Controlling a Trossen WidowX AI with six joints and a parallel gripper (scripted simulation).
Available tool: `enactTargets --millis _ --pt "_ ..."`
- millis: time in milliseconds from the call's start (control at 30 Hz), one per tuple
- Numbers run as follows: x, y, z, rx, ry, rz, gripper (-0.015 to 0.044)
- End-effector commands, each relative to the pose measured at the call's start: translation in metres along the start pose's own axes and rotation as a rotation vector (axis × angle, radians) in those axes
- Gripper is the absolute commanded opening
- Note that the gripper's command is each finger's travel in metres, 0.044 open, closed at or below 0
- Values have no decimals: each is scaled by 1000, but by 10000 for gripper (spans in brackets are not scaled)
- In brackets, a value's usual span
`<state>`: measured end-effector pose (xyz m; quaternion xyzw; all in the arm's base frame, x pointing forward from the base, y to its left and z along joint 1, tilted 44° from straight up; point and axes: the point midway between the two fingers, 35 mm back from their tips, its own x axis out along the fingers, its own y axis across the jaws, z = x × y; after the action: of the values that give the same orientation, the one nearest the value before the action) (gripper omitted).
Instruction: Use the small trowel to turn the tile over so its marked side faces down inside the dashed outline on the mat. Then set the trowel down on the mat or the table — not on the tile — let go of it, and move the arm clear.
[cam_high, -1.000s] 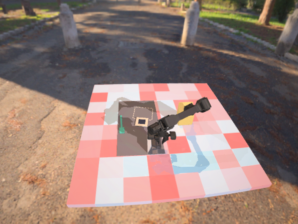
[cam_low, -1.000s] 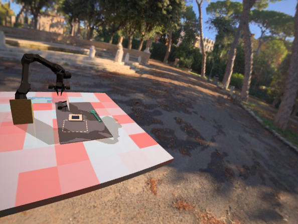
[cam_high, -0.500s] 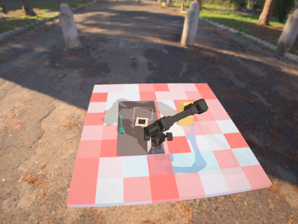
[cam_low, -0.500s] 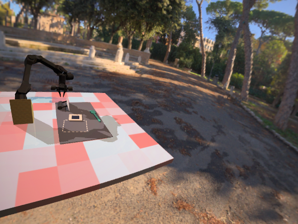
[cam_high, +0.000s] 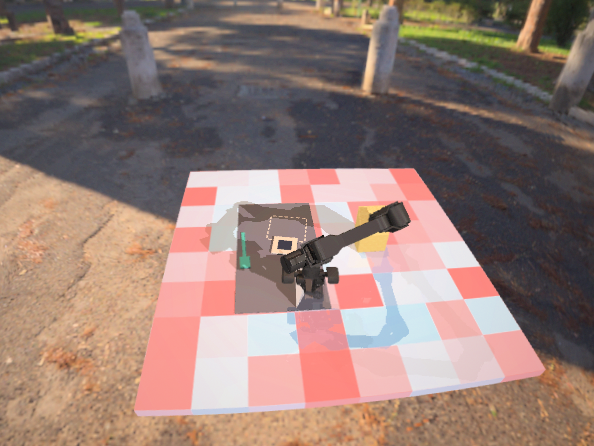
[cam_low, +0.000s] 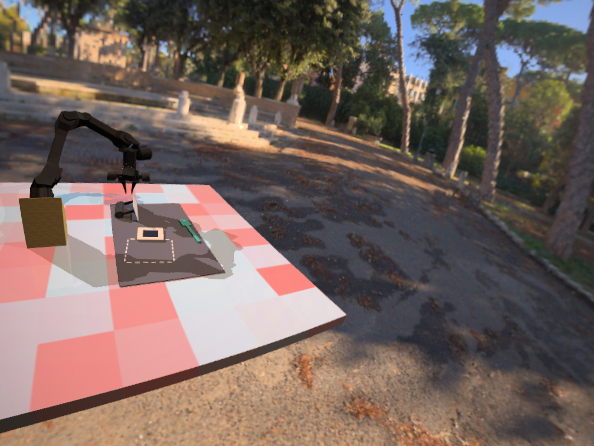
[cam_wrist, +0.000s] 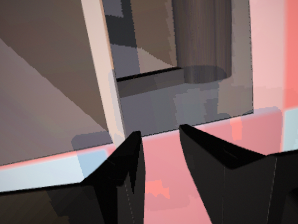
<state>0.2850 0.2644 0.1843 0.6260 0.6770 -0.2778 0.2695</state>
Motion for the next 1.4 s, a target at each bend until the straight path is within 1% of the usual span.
enactTargets --millis 0,1333,1367 --pt "2 8 0 0 2 -8 100" --pt "2 89 0 -4 1 -4 100" --pt "-2 82 -3 -4 3 1 100"
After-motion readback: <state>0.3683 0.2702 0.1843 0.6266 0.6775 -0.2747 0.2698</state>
